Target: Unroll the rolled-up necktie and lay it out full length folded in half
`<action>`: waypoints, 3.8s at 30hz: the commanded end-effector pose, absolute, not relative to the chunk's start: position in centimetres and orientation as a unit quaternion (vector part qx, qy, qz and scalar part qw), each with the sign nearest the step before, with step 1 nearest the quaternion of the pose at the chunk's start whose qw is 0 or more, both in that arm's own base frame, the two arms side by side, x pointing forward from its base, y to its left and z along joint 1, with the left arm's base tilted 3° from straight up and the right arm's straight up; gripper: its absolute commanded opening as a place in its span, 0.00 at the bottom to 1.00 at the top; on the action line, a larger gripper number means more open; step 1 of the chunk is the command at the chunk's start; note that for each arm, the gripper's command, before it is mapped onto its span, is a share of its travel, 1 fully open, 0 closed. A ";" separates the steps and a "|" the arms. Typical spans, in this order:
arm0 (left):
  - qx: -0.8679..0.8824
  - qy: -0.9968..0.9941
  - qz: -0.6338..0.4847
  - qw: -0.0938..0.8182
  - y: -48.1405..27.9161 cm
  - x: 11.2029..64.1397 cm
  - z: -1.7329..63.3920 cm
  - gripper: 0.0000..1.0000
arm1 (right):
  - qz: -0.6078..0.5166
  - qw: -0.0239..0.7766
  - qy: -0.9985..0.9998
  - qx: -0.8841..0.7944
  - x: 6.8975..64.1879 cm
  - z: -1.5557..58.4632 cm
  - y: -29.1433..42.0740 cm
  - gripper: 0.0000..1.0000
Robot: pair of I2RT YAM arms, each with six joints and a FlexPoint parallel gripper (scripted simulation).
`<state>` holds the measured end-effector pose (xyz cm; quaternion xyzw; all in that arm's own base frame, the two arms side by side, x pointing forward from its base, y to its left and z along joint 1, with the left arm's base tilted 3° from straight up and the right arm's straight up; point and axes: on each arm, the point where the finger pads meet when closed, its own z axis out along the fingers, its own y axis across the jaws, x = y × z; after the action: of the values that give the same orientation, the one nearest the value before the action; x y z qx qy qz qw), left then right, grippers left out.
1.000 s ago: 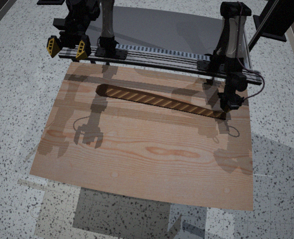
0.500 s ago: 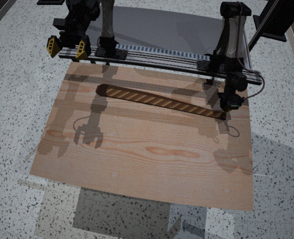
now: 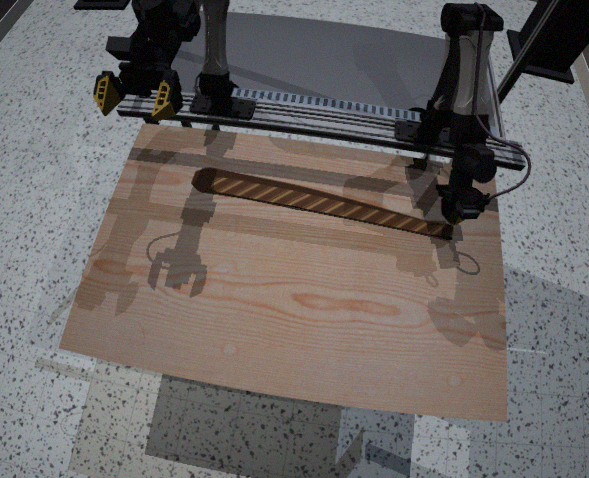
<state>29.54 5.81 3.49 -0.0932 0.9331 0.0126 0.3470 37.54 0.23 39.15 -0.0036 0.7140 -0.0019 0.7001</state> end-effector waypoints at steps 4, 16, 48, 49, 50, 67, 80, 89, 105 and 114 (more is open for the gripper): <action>-0.096 0.930 0.015 0.354 6.0 30.0 5.2 0.07 | 0.002 0.703 0.711 -0.001 37.7 39.7 0.2 1.00; -0.096 0.930 0.015 0.354 6.0 30.1 5.6 0.07 | 0.002 0.703 0.711 -0.001 37.7 39.7 0.2 1.00; -0.096 0.930 0.015 0.354 6.0 30.1 5.3 0.07 | 0.002 0.703 0.711 -0.001 37.7 39.7 0.2 1.00; -0.096 0.930 0.015 0.354 6.0 30.1 5.2 0.07 | 0.002 0.703 0.711 -0.001 37.7 39.7 0.2 1.00; -0.096 0.930 0.015 0.354 6.0 30.1 5.2 0.07 | 0.002 0.703 0.711 -0.001 37.7 39.7 0.2 1.00; -0.096 0.930 0.015 0.354 6.0 30.2 3.8 0.07 | 0.002 0.703 0.711 -0.001 37.7 39.7 0.2 1.00; -0.096 0.930 0.015 0.354 5.9 30.2 2.6 0.07 | 0.002 0.703 0.711 -0.001 37.7 39.7 0.2 1.00; -0.096 0.930 0.015 0.354 5.9 30.2 1.7 0.07 | 0.002 0.703 0.711 -0.001 37.7 39.7 0.2 1.00; -0.096 0.930 0.015 0.354 5.9 30.2 1.1 0.07 | 0.002 0.703 0.711 -0.001 37.7 39.7 0.2 1.00; -0.096 0.930 0.015 0.354 5.9 30.2 1.1 0.07 | 0.002 0.703 0.711 -0.001 37.7 39.7 0.2 1.00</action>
<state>30.80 5.89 1.91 -0.0910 0.9268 0.0128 0.3640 37.54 0.23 39.15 -0.0036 0.7140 -0.0019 0.7001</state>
